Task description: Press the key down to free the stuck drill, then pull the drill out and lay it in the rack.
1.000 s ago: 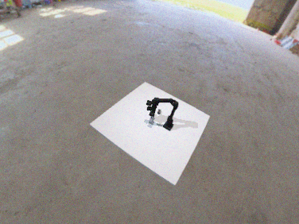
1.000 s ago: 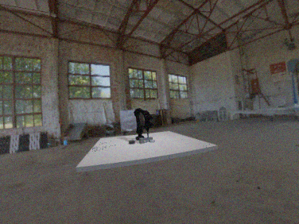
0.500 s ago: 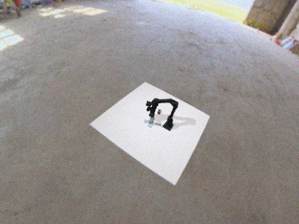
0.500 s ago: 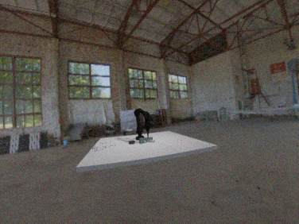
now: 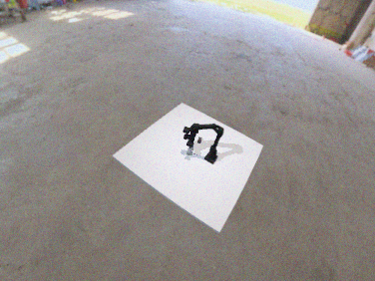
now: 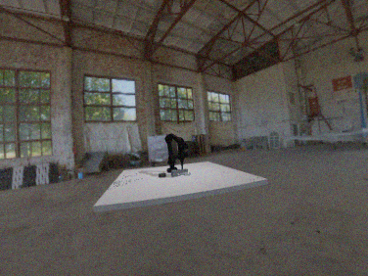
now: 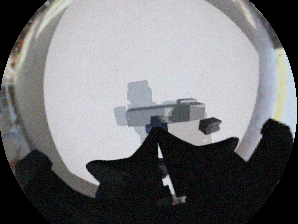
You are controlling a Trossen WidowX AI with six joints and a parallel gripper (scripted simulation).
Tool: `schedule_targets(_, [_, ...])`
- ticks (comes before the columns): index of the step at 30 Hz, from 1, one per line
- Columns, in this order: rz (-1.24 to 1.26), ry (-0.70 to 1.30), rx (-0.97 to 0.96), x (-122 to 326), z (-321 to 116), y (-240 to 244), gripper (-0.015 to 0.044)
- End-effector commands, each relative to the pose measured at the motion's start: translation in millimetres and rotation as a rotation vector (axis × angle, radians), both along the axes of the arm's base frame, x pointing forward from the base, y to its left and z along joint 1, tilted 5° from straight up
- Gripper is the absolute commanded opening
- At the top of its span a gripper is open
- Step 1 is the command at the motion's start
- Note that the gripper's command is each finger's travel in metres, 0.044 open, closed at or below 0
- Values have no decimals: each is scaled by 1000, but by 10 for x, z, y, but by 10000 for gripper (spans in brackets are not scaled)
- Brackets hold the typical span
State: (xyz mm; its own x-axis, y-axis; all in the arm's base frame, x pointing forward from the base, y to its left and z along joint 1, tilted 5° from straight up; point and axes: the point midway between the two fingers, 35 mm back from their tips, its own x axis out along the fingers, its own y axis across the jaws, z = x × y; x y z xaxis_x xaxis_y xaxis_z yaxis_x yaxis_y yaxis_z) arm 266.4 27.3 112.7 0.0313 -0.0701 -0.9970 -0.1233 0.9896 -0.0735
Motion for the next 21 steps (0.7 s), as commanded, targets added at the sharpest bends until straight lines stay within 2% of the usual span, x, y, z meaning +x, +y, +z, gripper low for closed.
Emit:
schedule_targets(1, [2,20,-9,-21,-72,-20,0])
schedule_targets(21, [2,20,-9,-68,-137,-43,0])
